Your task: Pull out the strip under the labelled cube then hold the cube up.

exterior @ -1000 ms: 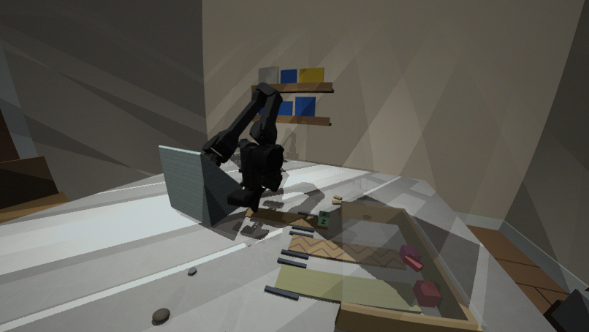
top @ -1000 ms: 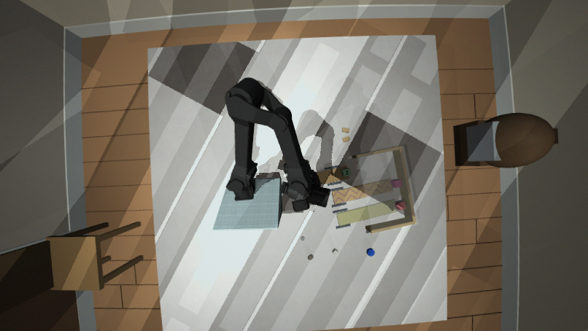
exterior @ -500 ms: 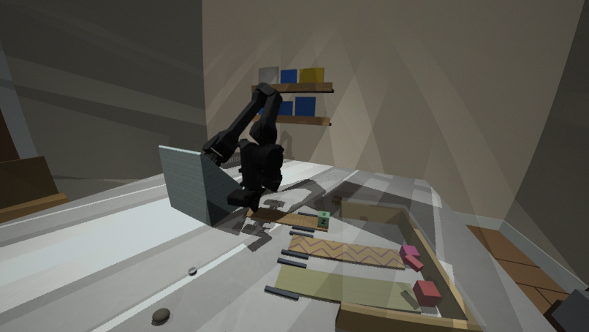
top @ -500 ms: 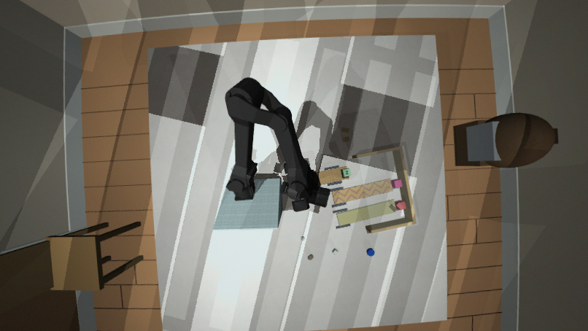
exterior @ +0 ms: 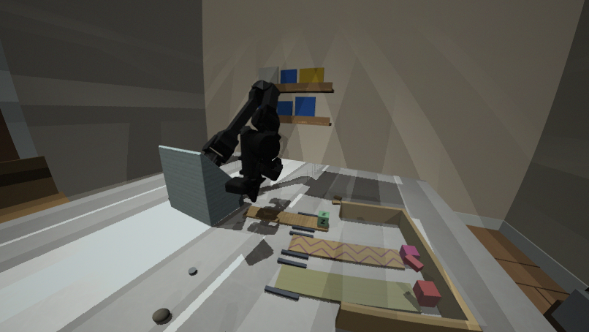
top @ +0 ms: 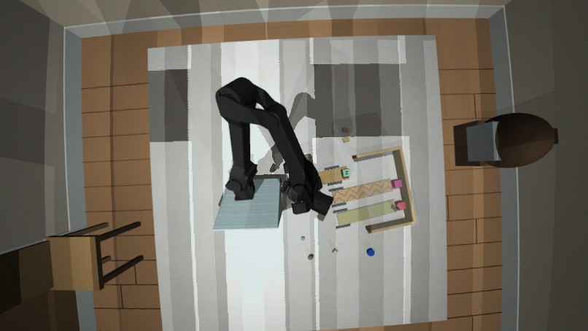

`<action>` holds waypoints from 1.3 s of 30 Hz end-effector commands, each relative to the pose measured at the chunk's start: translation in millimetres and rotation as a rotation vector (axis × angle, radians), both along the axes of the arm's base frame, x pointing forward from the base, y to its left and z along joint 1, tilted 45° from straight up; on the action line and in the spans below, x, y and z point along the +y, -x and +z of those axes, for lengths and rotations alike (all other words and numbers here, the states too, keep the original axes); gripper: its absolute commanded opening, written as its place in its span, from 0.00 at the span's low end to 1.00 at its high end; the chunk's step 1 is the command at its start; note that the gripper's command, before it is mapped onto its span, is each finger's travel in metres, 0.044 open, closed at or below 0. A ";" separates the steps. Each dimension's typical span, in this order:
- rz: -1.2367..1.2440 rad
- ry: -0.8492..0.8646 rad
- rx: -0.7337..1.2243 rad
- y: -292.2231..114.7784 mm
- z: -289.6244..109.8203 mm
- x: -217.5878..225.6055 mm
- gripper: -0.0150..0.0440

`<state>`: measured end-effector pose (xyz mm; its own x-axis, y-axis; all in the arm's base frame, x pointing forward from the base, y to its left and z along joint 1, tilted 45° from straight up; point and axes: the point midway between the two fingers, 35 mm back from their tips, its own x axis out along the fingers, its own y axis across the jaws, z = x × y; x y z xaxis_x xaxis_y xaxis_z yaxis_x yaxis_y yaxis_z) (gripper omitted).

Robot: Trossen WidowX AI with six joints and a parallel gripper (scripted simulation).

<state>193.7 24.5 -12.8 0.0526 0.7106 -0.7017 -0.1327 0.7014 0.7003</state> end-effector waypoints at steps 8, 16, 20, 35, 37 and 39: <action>-0.009 0.006 0.008 -32.9 10.3 -0.6 0.61; -0.009 0.006 0.007 -63.2 19.0 -1.2 0.97; -0.009 0.006 0.006 -78.2 23.2 -1.5 1.00; -0.009 0.006 0.003 -135.0 38.1 -3.0 1.00; -0.009 0.006 0.003 -142.7 40.0 -3.3 1.00; -0.009 0.006 0.003 -150.4 41.9 -3.4 1.00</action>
<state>332.9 20.7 27.9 0.0600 0.7013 -0.7104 -0.1309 0.7110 0.6909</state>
